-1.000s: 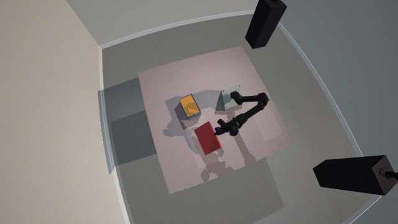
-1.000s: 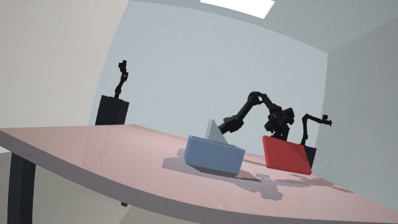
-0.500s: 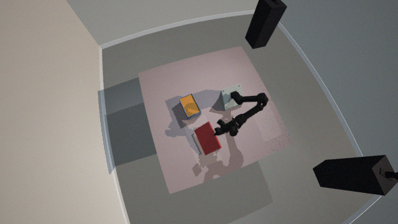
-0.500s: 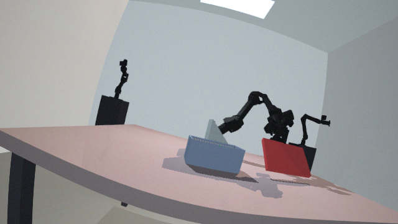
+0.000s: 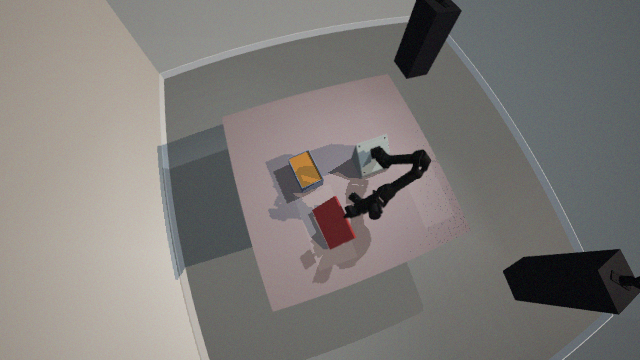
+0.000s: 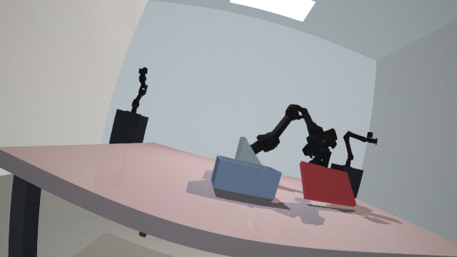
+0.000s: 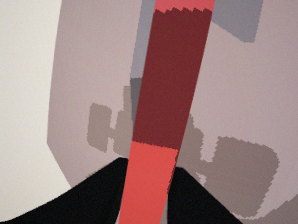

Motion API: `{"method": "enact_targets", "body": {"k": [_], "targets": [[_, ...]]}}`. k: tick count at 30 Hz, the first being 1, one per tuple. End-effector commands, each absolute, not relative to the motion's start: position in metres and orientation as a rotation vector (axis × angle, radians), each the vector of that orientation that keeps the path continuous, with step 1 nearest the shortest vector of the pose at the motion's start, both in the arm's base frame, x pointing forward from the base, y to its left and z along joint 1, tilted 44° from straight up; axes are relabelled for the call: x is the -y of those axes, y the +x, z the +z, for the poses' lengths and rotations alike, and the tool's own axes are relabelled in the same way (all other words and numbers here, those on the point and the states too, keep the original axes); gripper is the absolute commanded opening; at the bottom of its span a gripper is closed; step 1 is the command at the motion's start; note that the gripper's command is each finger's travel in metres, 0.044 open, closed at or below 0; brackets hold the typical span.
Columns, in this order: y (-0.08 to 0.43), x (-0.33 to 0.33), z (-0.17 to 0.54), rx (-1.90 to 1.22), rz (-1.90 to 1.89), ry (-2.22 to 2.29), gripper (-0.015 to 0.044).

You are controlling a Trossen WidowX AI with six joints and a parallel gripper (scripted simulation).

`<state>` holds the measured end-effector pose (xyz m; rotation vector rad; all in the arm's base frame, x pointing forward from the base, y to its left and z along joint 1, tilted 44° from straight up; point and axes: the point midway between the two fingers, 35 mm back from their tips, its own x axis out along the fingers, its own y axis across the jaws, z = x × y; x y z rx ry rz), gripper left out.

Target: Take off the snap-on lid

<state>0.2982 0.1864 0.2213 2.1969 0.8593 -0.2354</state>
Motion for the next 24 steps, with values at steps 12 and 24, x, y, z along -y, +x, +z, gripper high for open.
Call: {"method": "enact_targets", "body": {"k": [12, 24], "targets": [[0.3, -0.193, 0.213, -0.843, -0.239, 2.205, 0.0], [0.3, -0.199, 0.206, -0.844, -0.239, 2.206, 0.0]]}}
